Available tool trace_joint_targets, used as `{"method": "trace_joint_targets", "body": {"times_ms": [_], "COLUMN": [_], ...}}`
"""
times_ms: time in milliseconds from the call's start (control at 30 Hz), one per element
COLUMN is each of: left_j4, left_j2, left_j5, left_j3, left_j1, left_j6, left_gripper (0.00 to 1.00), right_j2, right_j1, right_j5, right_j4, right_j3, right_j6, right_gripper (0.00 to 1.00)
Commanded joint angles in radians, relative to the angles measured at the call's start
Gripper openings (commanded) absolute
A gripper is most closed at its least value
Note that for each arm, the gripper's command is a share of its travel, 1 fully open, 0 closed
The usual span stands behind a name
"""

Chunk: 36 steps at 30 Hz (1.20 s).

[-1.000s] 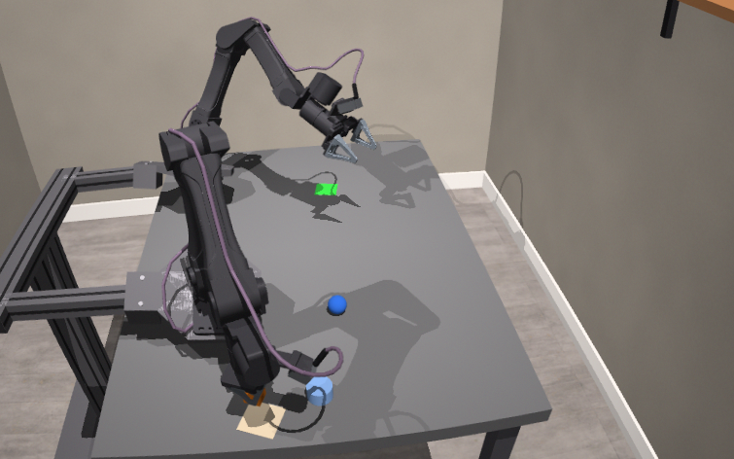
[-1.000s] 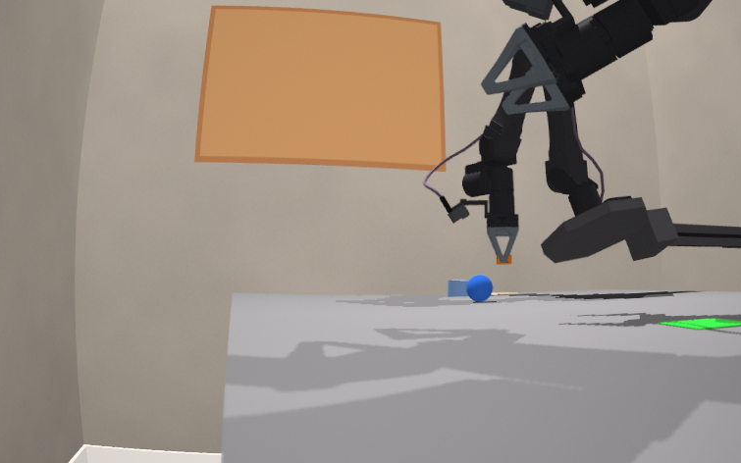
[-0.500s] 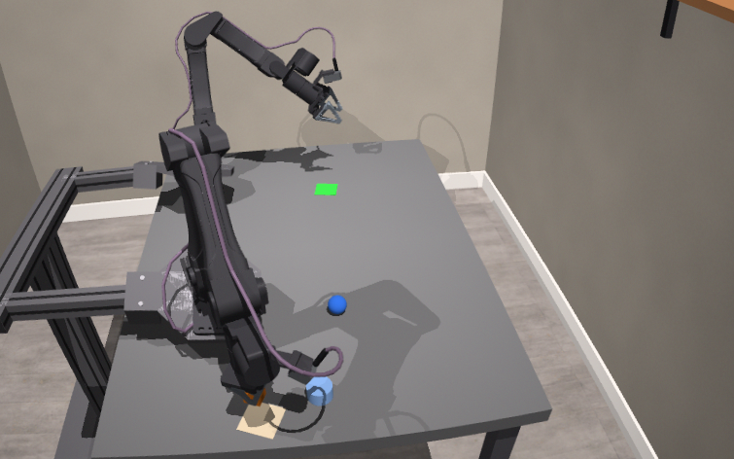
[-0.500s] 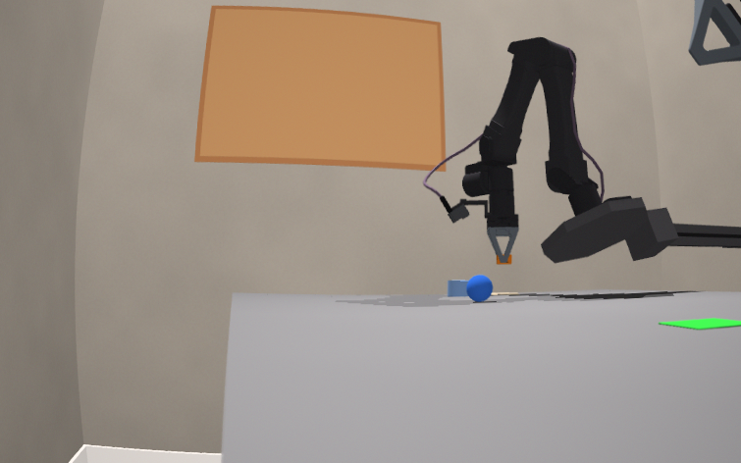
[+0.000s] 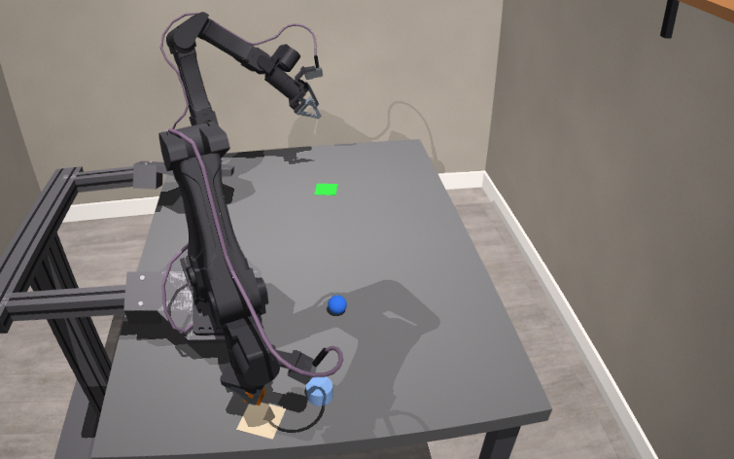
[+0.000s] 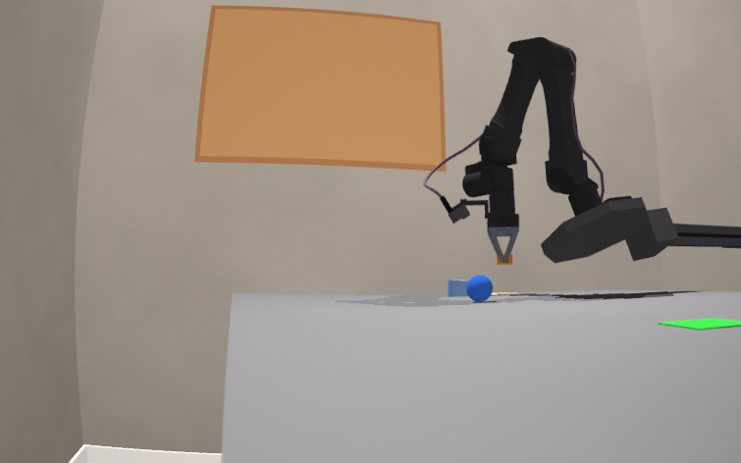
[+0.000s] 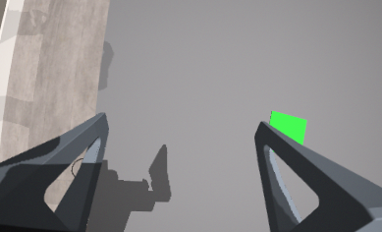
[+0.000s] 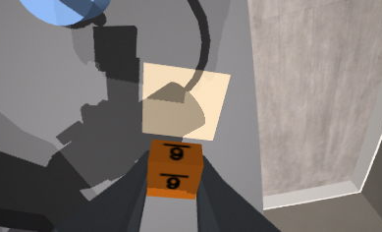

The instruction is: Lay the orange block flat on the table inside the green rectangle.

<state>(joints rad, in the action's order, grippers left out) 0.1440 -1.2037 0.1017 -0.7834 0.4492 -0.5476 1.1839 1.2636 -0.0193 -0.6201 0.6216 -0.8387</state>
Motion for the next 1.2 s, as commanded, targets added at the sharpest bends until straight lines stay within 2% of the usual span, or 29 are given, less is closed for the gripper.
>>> {"method": "trace_joint_targets", "body": {"times_ms": [0,133,267,367,533,600,633,800,1100,1167], "left_j4": [0.02,0.02,0.02,0.02,0.021,0.021,0.021,0.021,0.021,0.021], "left_j2": [0.027,0.027,0.027,0.027,0.019,0.019,0.019,0.019,0.019,0.019], "left_j5": [0.029,0.029,0.029,0.029,0.02,0.02,0.02,0.02,0.02,0.02], "left_j3": [0.006,0.006,0.006,0.006,-0.004,-0.004,-0.004,-0.004,-0.004,-0.004], "left_j1": [-0.004,-0.004,-0.004,-0.004,-0.004,-0.004,-0.004,-0.004,-0.004,-0.004], "left_j6": [-0.011,-0.008,-0.008,-0.008,-0.004,-0.004,-0.004,-0.004,-0.004,-0.004], "left_gripper": [1.0,1.0,1.0,1.0,1.0,1.0,1.0,1.0,1.0,1.0], "right_j2": [-0.024,-0.053,-0.132,-0.241,-0.376,-0.376,-0.405,-0.474,-0.486,-0.486], "right_j1": [0.013,0.014,0.016,-0.016,-0.159,-0.159,-0.23,-0.355,-0.585,-0.585], "right_j5": [-0.014,-0.014,-0.016,0.041,0.115,0.115,0.145,0.211,0.313,0.313], "right_j4": [-0.052,-0.156,-0.358,-0.432,-0.511,-0.511,-0.538,-0.579,-0.641,-0.641], "right_j3": [0.037,0.055,0.126,0.19,0.148,0.148,0.13,0.083,0.045,0.045], "right_j6": [-0.008,-0.01,-0.014,0.112,0.279,0.279,0.344,0.54,0.887,0.887], "right_gripper": [0.27,0.27,0.27,0.27,0.27,0.27,0.27,0.27,0.27,0.27]}}
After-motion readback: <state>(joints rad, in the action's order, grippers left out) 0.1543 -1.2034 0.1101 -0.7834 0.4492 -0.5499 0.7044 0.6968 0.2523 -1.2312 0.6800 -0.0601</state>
